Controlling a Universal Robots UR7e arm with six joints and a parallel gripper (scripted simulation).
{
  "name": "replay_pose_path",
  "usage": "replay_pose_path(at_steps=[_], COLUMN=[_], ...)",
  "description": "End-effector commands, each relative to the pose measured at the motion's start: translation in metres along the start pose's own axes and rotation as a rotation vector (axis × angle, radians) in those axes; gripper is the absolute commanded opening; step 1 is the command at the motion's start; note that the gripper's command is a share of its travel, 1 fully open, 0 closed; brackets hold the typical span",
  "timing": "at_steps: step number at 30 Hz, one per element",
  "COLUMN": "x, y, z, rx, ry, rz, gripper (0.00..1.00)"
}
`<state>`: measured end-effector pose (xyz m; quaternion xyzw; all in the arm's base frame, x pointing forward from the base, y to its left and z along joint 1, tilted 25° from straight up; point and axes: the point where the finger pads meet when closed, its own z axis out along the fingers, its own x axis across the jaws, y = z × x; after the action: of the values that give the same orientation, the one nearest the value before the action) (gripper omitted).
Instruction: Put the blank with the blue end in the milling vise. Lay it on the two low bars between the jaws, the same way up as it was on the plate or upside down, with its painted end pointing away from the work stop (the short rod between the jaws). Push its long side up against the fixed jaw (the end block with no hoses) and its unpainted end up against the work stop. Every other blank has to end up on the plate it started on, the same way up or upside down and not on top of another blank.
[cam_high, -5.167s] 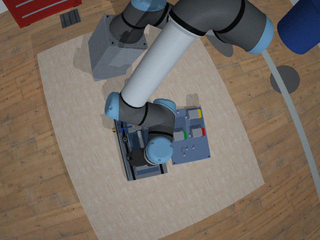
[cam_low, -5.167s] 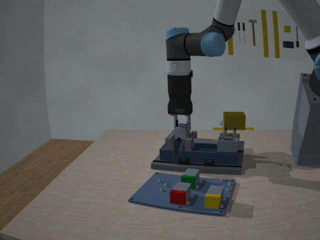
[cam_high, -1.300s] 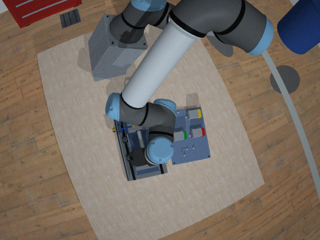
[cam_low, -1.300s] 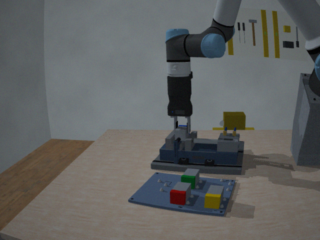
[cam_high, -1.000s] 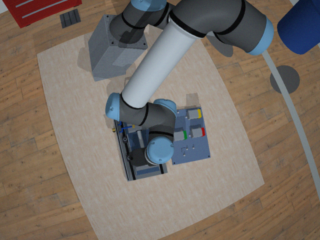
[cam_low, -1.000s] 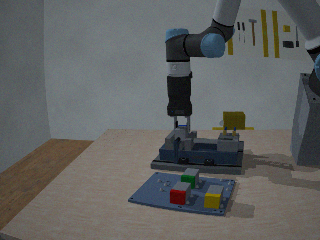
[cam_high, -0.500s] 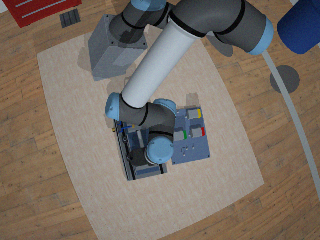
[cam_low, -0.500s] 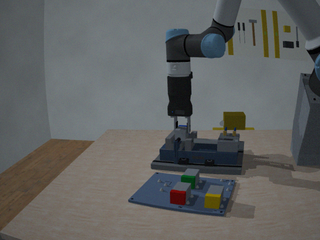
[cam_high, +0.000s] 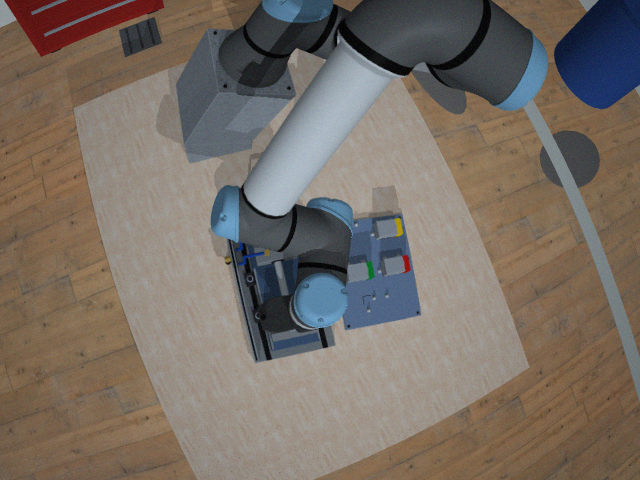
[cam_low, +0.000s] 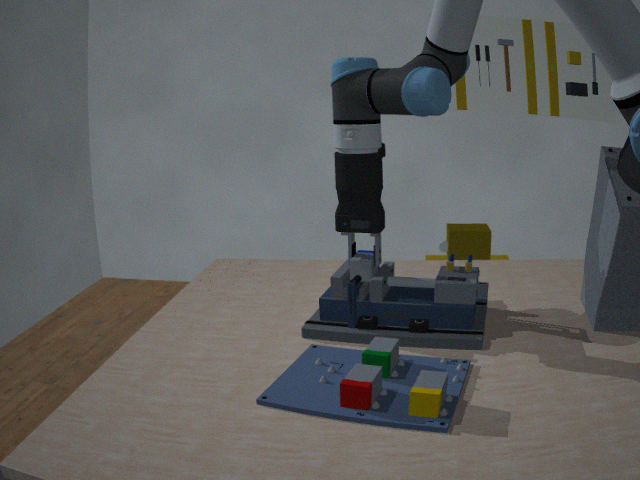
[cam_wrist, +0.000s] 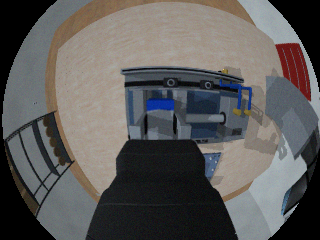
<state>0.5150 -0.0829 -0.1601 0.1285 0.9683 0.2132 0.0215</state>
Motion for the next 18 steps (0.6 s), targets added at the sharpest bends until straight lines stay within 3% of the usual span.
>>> replay_pose_path(at_steps=[1, 18], x=[-0.0014, -0.0016], y=[-0.0001, -0.0002], z=[-0.0007, -0.0009], rx=[0.000, 0.000], ry=[-0.002, -0.002], rz=[-0.001, -0.001], gripper=[0.00, 0.00])
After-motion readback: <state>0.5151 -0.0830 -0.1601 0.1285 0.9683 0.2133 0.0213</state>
